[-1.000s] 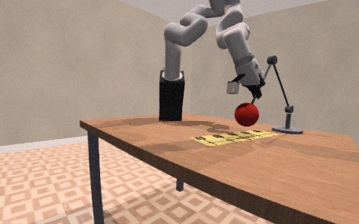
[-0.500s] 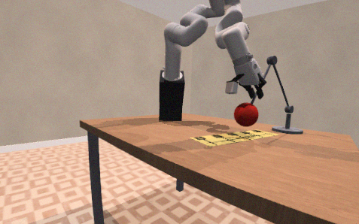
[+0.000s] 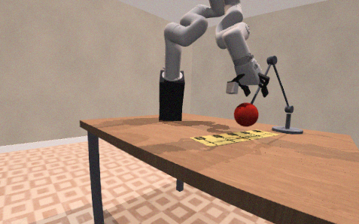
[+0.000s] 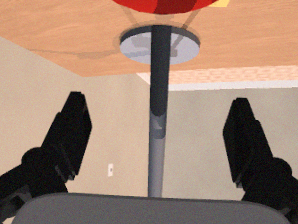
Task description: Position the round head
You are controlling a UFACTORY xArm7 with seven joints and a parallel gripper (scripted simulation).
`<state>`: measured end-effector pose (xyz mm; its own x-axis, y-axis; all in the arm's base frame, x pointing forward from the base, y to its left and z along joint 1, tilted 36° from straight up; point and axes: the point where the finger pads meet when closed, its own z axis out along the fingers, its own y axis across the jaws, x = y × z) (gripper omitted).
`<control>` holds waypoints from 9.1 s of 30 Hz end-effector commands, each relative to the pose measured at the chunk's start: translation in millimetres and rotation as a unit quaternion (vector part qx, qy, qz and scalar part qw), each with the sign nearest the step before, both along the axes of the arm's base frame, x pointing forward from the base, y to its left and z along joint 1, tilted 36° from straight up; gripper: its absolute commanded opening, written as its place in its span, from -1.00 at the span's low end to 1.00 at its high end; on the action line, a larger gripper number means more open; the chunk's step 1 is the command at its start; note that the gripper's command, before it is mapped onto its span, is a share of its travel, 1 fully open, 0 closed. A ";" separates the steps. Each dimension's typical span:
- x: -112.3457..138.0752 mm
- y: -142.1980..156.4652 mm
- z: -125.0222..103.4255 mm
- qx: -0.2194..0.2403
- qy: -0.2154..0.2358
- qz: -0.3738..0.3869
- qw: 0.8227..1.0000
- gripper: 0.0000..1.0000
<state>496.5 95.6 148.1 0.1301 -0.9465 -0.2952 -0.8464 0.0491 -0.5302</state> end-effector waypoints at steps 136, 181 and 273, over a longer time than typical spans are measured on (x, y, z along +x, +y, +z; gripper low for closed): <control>-65.9 -40.7 102.7 0.001 -0.002 0.000 1.000 1.00; -64.3 -16.6 100.0 -0.070 0.002 -0.045 0.997 1.00; -1.0 2.6 0.6 -0.081 0.003 -0.052 0.995 -1.00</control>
<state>494.9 97.8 146.6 0.0253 -0.9900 -0.1385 -0.8467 0.0524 -0.5295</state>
